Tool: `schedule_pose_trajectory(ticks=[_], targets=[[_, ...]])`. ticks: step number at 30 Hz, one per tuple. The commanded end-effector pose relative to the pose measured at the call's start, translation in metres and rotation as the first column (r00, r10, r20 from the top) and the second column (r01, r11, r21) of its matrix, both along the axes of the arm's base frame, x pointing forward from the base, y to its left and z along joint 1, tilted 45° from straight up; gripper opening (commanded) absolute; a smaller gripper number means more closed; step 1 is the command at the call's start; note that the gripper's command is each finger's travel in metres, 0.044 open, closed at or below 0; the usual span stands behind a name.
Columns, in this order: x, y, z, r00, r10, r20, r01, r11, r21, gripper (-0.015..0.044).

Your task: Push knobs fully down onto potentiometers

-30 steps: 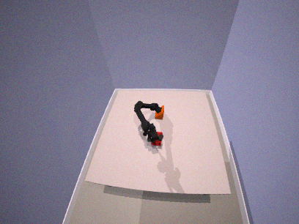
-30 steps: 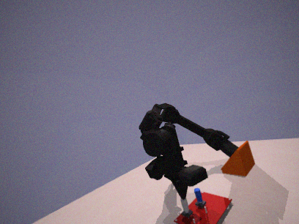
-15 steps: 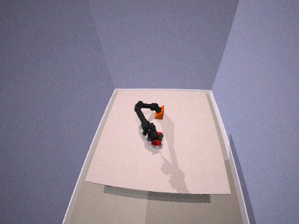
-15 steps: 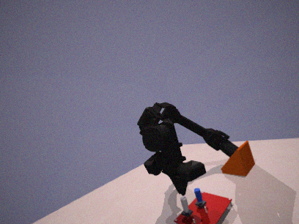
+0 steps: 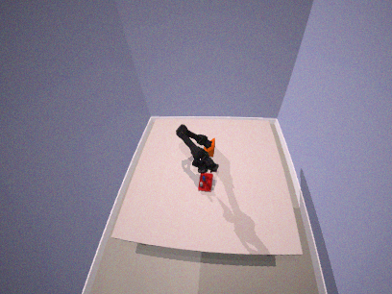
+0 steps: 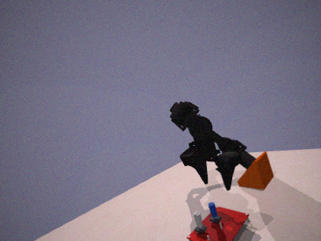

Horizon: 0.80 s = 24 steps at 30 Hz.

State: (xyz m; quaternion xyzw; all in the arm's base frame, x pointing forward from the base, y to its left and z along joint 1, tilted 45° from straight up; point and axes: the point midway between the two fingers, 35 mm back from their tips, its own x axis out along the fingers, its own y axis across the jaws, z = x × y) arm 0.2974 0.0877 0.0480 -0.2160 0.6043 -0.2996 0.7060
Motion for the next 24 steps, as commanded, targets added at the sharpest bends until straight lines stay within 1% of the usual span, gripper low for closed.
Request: schedule_pose_trajectory(ticks=[1, 4, 6, 24], targets=[[-0.049, -0.002, -0.001, 1.000, -0.011, -0.004, 0.011, 1.000, -0.001, 0.0440], [-0.087, -0.009, -0.003, 1.000, -0.014, -0.005, 0.014, 1.000, -0.009, 0.0440], [-0.096, -0.011, -0.004, 1.000, -0.015, -0.005, 0.015, 1.000, -0.011, 0.0440], [-0.096, -0.011, -0.004, 1.000, -0.015, -0.005, 0.015, 1.000, -0.011, 0.0440]])
